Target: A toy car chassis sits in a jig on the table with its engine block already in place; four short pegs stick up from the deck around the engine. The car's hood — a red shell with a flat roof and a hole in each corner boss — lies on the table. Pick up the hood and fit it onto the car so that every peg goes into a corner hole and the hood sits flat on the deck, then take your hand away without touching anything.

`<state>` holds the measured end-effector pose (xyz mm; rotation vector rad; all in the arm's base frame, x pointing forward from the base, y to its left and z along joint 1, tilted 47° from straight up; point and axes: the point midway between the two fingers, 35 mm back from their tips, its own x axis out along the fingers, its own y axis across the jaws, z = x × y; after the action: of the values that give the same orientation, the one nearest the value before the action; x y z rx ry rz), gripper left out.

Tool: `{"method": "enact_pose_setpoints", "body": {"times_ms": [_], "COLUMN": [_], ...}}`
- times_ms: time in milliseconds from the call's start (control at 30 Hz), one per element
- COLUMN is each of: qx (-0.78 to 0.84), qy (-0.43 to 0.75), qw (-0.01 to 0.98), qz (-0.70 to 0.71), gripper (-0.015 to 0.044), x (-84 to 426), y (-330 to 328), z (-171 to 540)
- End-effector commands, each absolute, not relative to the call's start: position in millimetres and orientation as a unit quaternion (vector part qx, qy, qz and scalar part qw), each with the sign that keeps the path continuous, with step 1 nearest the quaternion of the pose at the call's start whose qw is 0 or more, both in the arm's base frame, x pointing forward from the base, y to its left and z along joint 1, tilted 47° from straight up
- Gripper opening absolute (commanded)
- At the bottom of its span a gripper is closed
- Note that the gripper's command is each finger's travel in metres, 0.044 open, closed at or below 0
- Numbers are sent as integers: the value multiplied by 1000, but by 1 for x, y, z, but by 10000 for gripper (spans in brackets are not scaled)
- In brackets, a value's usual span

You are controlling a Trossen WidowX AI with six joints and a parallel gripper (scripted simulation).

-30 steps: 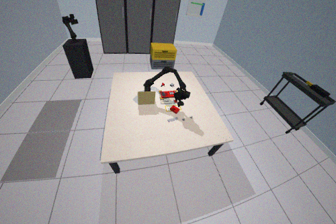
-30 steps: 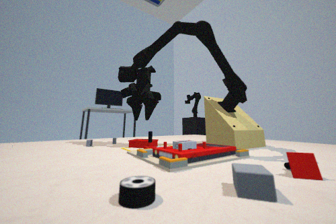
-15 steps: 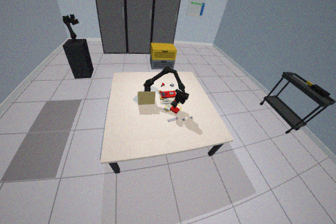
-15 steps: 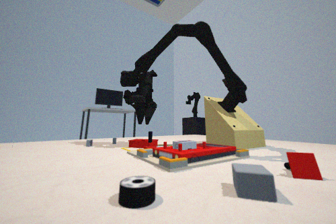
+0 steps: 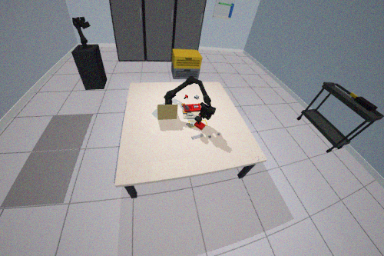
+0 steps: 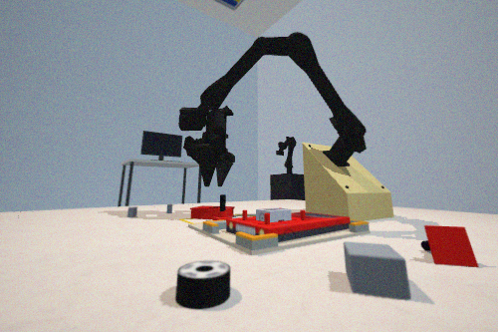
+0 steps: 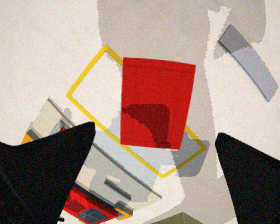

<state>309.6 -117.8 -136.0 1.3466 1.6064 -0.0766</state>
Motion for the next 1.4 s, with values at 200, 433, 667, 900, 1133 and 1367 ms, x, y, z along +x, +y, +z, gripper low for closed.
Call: {"method": "enact_pose_setpoints", "body": {"times_ms": [200,433,667,900,1133,1367], "qx": [557,558,558,558,558,558], "qy": [665,665,665,665,665,665], "qw": [496,496,496,496,496,496], "qz": [-33,-33,-33,-33,-33,-33], "gripper": [440,440,440,440,440,440], "x": [310,311,312,313,313,314], "y": [-112,-108,-105,-101,-97,-93], "z": [-142,-146,-149,-153,-156,-160]}}
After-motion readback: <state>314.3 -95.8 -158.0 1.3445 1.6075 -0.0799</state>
